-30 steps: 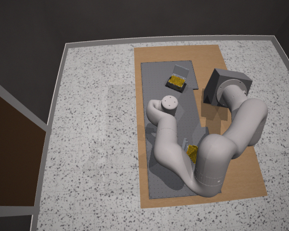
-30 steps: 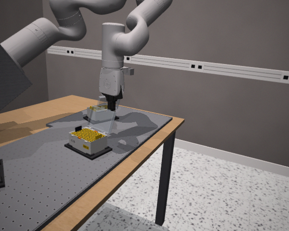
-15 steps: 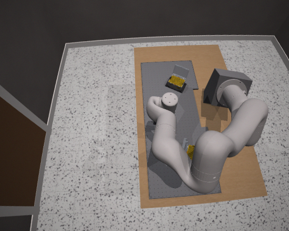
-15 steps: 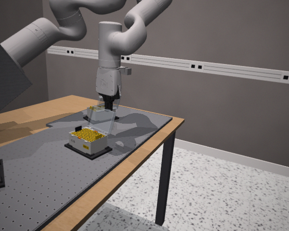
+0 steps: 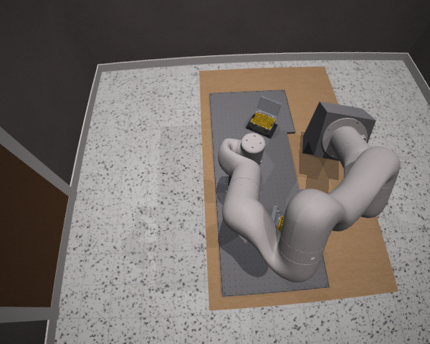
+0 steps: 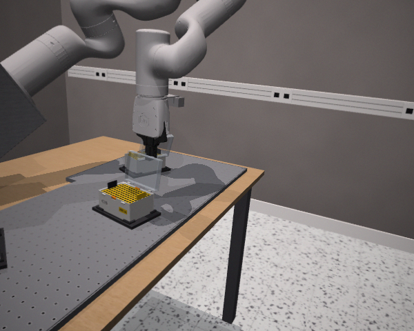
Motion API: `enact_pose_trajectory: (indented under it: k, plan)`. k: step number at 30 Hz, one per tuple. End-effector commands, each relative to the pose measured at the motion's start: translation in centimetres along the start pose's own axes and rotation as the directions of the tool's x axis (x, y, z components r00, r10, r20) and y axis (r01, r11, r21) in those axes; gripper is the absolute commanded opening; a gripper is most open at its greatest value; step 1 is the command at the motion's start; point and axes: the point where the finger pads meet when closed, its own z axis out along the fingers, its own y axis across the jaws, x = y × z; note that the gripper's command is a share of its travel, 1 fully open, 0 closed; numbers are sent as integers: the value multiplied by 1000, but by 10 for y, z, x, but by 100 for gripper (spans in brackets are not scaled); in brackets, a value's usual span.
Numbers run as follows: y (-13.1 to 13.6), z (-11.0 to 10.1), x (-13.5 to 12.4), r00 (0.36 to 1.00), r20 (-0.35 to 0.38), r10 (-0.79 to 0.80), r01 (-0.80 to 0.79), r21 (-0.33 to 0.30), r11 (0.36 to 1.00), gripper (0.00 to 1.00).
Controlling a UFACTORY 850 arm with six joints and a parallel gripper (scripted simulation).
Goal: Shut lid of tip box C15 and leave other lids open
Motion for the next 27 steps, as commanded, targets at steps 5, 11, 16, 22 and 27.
enact_pose_trajectory:
  k: [5,11,16,22,27]
  plan:
    - [0,-2,-9,1000,0,0,0,-1,1000,0]
    - [0,-3,-17,1000,0,0,0,-1,1000,0]
    - [0,-3,-21,1000,0,0,0,-1,1000,0]
    - [0,-4,-29,1000,0,0,0,-1,1000,0]
    - [0,-5,-36,1000,0,0,0,-1,1000,0]
